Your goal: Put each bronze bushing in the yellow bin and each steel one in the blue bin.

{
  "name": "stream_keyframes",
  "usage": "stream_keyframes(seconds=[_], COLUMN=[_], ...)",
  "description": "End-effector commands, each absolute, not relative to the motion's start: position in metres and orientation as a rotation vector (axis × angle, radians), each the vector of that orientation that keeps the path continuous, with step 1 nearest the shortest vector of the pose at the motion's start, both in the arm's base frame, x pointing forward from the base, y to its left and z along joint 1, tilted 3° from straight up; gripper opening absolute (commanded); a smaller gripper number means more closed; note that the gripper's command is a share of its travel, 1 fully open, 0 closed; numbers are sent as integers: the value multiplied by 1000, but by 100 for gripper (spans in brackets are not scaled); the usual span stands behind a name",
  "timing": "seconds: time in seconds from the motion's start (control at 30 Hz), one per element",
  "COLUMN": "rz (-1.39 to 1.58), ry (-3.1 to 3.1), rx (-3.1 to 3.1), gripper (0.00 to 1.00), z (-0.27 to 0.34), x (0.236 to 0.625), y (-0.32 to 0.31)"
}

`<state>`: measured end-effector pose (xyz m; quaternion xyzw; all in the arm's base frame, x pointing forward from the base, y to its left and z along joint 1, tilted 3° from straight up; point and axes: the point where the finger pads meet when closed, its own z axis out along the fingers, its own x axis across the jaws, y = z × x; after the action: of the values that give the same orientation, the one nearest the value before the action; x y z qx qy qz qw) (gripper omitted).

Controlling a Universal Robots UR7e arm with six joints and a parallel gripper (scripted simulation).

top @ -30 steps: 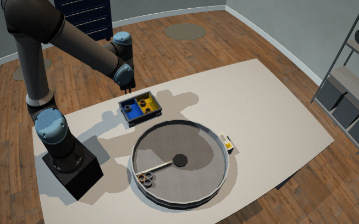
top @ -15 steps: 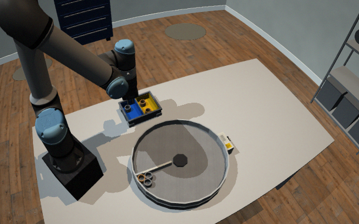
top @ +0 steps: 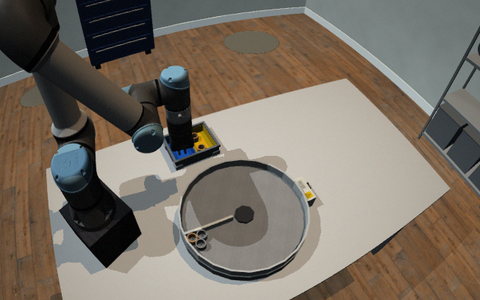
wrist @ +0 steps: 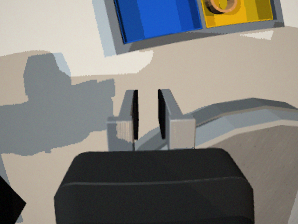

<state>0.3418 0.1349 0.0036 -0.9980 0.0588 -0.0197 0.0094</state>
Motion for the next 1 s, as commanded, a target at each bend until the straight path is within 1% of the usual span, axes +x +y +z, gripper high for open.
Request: stream_keyframes(seconds=[0.0, 0.2, 0.43, 0.57, 0.7, 0.8, 0.9, 0.97], rz=[-65, -65, -65, -65, -65, -65, -65, -65], ry=[178, 179, 178, 179, 178, 178, 179, 178], rx=[-3110, -3111, -3111, -3111, -3111, -3111, -3111, -3111], gripper=[40, 40, 40, 40, 40, 40, 40, 40], z=[5, 2, 2, 0, 0, -1, -2, -2], x=[340, 335, 333, 329, 328, 325, 322, 322], y=[117, 65, 53, 14, 10, -21, -41, -43])
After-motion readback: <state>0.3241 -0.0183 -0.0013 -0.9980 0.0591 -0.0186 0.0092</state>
